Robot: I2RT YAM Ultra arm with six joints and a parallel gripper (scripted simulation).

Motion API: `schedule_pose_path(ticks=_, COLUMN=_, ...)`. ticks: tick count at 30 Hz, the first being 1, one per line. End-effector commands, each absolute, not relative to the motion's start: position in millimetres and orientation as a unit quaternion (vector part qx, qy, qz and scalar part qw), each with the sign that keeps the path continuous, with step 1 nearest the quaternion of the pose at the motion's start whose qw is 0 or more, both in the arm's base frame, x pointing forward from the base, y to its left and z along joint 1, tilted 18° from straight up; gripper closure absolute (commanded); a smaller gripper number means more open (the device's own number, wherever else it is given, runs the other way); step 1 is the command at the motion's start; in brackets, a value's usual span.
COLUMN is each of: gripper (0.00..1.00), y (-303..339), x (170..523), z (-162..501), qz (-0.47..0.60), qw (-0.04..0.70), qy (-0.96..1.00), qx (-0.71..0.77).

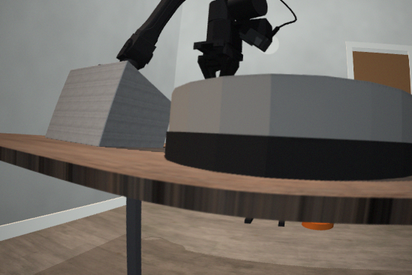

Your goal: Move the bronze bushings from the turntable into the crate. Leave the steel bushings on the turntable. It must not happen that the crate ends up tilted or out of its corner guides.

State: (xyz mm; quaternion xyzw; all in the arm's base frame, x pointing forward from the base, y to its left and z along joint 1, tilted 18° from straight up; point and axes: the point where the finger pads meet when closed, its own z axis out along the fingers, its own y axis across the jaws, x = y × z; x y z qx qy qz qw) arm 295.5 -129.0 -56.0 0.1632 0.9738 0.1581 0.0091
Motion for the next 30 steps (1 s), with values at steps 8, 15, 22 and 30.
schedule_pose_path(ticks=8, gripper=0.87, y=-141.8, x=307.2, z=-42.4, qz=0.148, qw=0.038, qy=0.974, qx=0.168)
schedule_pose_path(ticks=15, gripper=0.87, y=-141.8, x=307.2, z=-42.4, qz=0.148, qw=0.038, qy=0.974, qx=0.168)
schedule_pose_path(ticks=22, gripper=0.87, y=-141.5, x=306.1, z=-39.8, qz=0.151, qw=0.032, qy=0.974, qx=0.168)
schedule_pose_path(ticks=30, gripper=0.87, y=-141.0, x=305.2, z=-40.6, qz=0.151, qw=0.032, qy=0.974, qx=0.168)
